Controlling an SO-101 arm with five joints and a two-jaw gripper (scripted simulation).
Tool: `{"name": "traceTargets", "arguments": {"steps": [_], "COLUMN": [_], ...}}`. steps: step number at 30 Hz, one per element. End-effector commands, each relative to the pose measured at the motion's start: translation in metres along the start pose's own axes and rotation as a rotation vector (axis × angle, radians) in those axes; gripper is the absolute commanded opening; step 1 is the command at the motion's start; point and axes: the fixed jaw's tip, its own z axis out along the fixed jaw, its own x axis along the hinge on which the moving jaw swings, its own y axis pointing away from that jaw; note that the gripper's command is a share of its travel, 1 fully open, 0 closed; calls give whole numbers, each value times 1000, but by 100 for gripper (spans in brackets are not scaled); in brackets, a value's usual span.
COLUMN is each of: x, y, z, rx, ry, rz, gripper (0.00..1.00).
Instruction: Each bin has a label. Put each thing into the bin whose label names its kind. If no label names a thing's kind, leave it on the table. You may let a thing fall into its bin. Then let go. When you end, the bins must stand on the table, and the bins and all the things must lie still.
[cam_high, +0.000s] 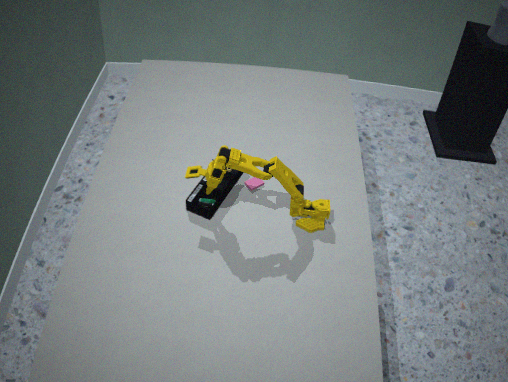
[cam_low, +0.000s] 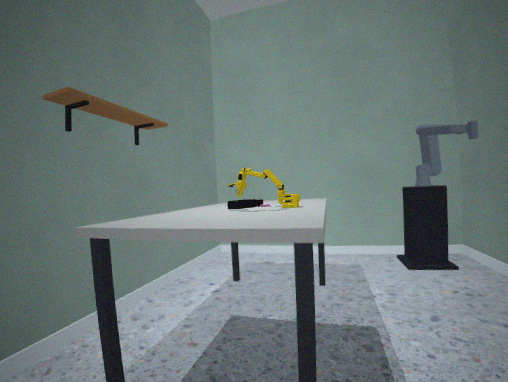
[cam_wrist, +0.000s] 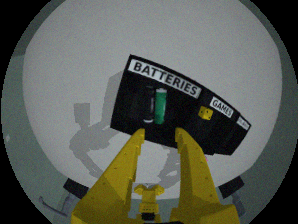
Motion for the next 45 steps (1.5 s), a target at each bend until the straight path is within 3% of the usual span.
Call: {"name": "traceTargets", "arguments": {"steps": [1, 16, 26, 37, 39, 45], "x": [-10, -10, -3, 37, 37, 69], "y": [-3, -3, -3, -2, -2, -2], "z": [-18, -19, -33, -71, -71, -84], "rx": [2, 2, 2, 2, 2, 2], "ry": [-80, -79, -73, -50, -50, -36], "rz": [18, 18, 12, -5, -5, -16], "gripper": [16, 16, 16, 16, 16, 16]}}
